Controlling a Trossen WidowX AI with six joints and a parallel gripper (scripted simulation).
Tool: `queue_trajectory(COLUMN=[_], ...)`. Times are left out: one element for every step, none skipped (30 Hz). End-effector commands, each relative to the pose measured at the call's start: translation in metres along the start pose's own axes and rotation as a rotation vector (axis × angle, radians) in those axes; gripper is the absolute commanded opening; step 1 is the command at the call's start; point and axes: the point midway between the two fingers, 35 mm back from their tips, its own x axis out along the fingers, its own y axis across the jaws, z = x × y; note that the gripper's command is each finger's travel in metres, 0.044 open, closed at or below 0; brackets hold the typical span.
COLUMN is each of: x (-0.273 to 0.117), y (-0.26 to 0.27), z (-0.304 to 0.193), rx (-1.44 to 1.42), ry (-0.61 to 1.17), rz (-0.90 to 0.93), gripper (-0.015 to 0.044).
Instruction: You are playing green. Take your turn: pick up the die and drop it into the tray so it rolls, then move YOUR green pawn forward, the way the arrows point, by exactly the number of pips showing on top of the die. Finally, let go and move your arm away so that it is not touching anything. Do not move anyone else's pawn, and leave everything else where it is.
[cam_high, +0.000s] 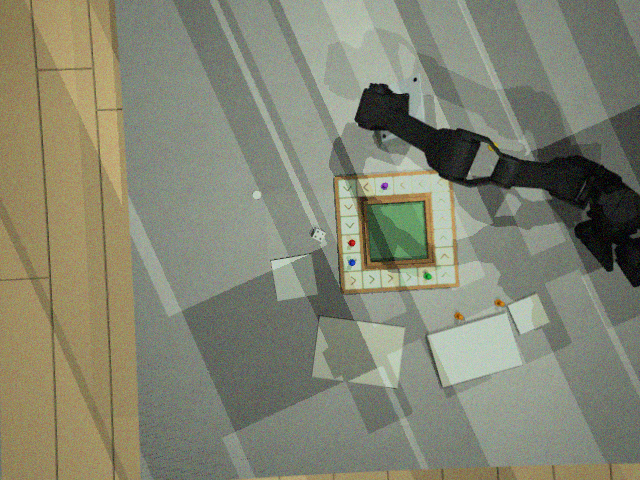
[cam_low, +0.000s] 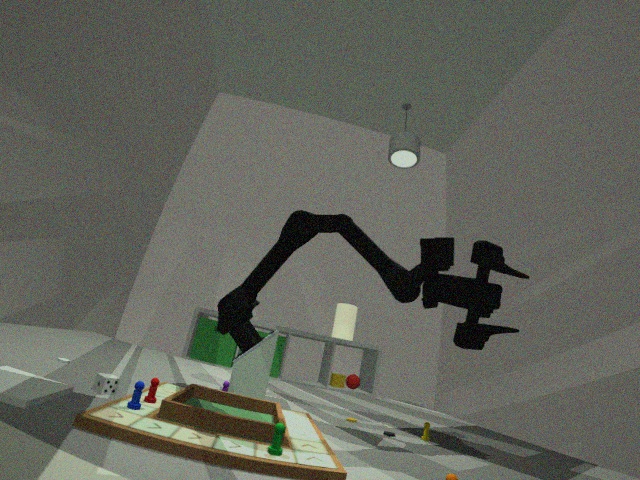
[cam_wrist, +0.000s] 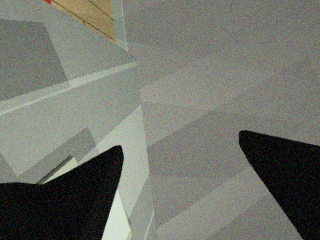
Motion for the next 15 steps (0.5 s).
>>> queue_trajectory(x=[0.001,0.002,0.005,0.009,0.014,0.019,0.025,0.029,0.034,0.037,0.040,0.043,0.046,0.047,0.048], y=[0.000,-0.001,-0.002,-0.003,-0.005,-0.006,-0.007,-0.007,-0.006,-0.006,-0.004,-0.002,0.000,0.003,0.006], z=[-0.001,-0.005,-0.011,-0.021,-0.032,-0.047,-0.064,-0.081,-0.098,-0.114,-0.130,-0.148,-0.166,-0.184,-0.202], rx=[0.004,0.014,0.033,0.058,0.091,0.131,0.175,0.220,0.265,0.307,0.358,0.412,0.468,0.524,0.581], ry=[0.001,0.005,0.011,0.020,0.032,0.048,0.066,0.086,0.106,0.126,0.147,0.171,0.197,0.224,0.253], rz=[0.003,0.010,0.022,0.040,0.062,0.088,0.116,0.144,0.172,0.198,0.222,0.248,0.274,0.299,0.323], gripper=[0.0374,0.0348,0.0321,0.0295,0.0275,0.0275,0.0275,0.0275,0.0275,0.0275,0.0275,0.0275,0.0275,0.0275,0.0275])
